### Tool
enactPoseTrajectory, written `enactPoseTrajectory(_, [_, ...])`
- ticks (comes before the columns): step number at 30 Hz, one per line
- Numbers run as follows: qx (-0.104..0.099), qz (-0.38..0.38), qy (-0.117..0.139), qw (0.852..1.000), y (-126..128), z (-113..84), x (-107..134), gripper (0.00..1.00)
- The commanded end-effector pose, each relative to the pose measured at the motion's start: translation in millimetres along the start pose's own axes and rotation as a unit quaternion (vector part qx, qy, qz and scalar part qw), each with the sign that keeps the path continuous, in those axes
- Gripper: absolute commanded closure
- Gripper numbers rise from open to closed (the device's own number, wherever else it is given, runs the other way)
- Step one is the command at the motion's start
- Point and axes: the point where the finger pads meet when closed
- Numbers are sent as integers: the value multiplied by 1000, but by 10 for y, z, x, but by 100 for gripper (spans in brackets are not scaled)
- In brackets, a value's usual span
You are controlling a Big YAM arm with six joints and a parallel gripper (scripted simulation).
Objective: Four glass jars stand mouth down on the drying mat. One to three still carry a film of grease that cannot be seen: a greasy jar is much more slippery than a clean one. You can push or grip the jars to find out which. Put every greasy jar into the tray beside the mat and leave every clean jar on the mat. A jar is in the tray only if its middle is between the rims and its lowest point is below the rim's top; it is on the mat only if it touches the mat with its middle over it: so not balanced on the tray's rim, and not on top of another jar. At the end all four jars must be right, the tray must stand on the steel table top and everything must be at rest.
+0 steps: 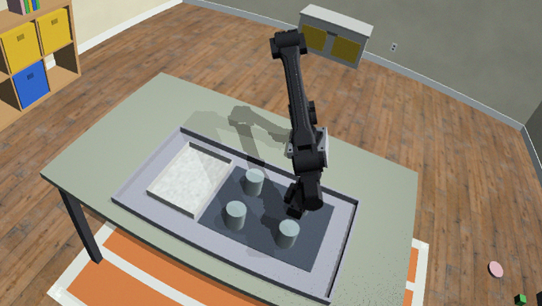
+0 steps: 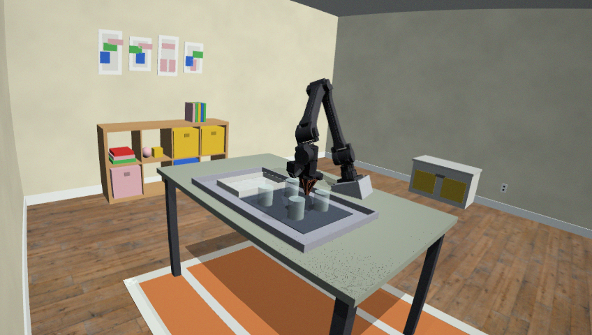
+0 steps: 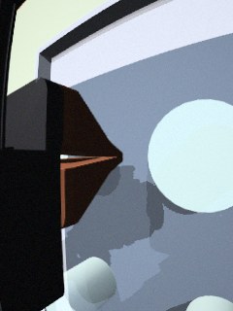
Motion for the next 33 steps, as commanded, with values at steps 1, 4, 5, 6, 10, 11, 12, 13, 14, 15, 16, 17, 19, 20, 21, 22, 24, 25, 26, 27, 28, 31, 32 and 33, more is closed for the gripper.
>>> enactPoseTrajectory(1, [-1, -6, -4, 1000, 13, 134, -59, 100])
enactPoseTrajectory(4, [-1, -6, -4, 1000, 13, 134, -59, 100])
enactPoseTrajectory(5, [-1, -6, -4, 1000, 13, 134, -59, 100])
enactPoseTrajectory(6, [-1, -6, -4, 1000, 13, 134, -59, 100])
enactPoseTrajectory(10, [-1, -6, -4, 1000, -4, 176, -27, 100])
enactPoseTrajectory(11, [-1, -6, -4, 1000, -4, 176, -27, 100])
enactPoseTrajectory(12, [-1, -6, -4, 1000, -4, 176, -27, 100])
enactPoseTrajectory(13, [-1, -6, -4, 1000, -4, 176, -27, 100])
enactPoseTrajectory(14, [-1, -6, -4, 1000, -4, 176, -27, 100])
enactPoseTrajectory(15, [-1, -6, -4, 1000, -4, 176, -27, 100])
enactPoseTrajectory(16, [-1, -6, -4, 1000, -4, 176, -27, 100])
enactPoseTrajectory(17, [-1, -6, -4, 1000, -21, 199, -6, 100])
enactPoseTrajectory(19, [-1, -6, -4, 1000, -21, 199, -6, 100])
enactPoseTrajectory(20, [-1, -6, -4, 1000, -21, 199, -6, 100])
enactPoseTrajectory(21, [-1, -6, -4, 1000, -21, 199, -6, 100])
enactPoseTrajectory(22, [-1, -6, -4, 1000, -21, 199, -6, 100])
enactPoseTrajectory(24, [-1, -6, -4, 1000, -21, 199, -6, 100])
enactPoseTrajectory(25, [-1, -6, -4, 1000, -21, 199, -6, 100])
enactPoseTrajectory(26, [-1, -6, -4, 1000, -21, 199, -6, 100])
enactPoseTrajectory(27, [-1, -6, -4, 1000, -21, 199, -8, 100])
enactPoseTrajectory(28, [-1, -6, -4, 1000, -20, 199, -9, 100])
enactPoseTrajectory(31, [-1, -6, -4, 1000, -19, 199, -13, 100])
enactPoseTrajectory(32, [-1, -6, -4, 1000, -19, 199, -14, 100])
enactPoseTrajectory(33, [-1, -6, -4, 1000, -19, 199, -15, 100])
Point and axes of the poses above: the point where the finger pads meet when closed, its own z axis out along the fingers, its own y axis across the jaws, x = y × z, and after that the axes turned 15 degrees about z, right-handed
